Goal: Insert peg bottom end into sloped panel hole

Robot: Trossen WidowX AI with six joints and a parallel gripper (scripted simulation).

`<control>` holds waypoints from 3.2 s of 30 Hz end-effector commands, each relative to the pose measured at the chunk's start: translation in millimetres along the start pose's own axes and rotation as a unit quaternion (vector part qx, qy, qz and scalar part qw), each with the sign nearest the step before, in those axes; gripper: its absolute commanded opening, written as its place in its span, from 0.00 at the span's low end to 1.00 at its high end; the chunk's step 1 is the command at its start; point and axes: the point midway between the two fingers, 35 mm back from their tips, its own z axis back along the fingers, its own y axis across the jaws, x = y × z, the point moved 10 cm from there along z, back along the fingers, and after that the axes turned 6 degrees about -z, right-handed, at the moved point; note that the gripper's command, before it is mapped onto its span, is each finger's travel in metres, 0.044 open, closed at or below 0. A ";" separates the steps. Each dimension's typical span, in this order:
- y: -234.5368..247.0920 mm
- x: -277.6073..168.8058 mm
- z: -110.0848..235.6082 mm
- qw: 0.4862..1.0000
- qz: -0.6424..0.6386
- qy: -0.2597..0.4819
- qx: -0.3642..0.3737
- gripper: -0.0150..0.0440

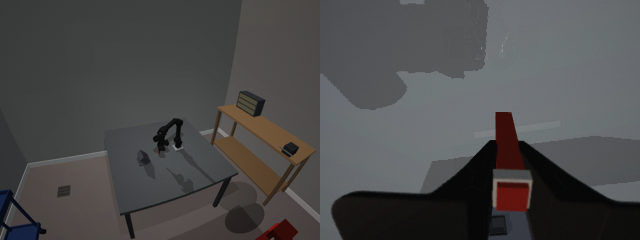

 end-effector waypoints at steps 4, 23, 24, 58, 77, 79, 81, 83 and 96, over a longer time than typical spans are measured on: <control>3.0 1.1 0.0 0.999 0.014 0.031 -0.008 0.25; 8.4 2.2 1.2 0.993 0.040 0.109 -0.028 0.25; 8.7 2.3 1.3 0.992 0.041 0.113 -0.029 0.25; 18.5 4.7 4.5 0.966 0.072 0.241 -0.050 0.25; 16.4 -12.4 -13.7 0.955 0.078 0.281 -0.054 0.25; 16.3 -14.0 -15.6 0.954 0.078 0.285 -0.055 0.25; 16.3 -15.5 -17.5 0.953 0.079 0.289 -0.055 0.25; 16.4 -16.9 -19.5 0.951 0.079 0.293 -0.055 0.25; 17.2 -23.6 -30.7 0.944 0.083 0.315 -0.056 0.25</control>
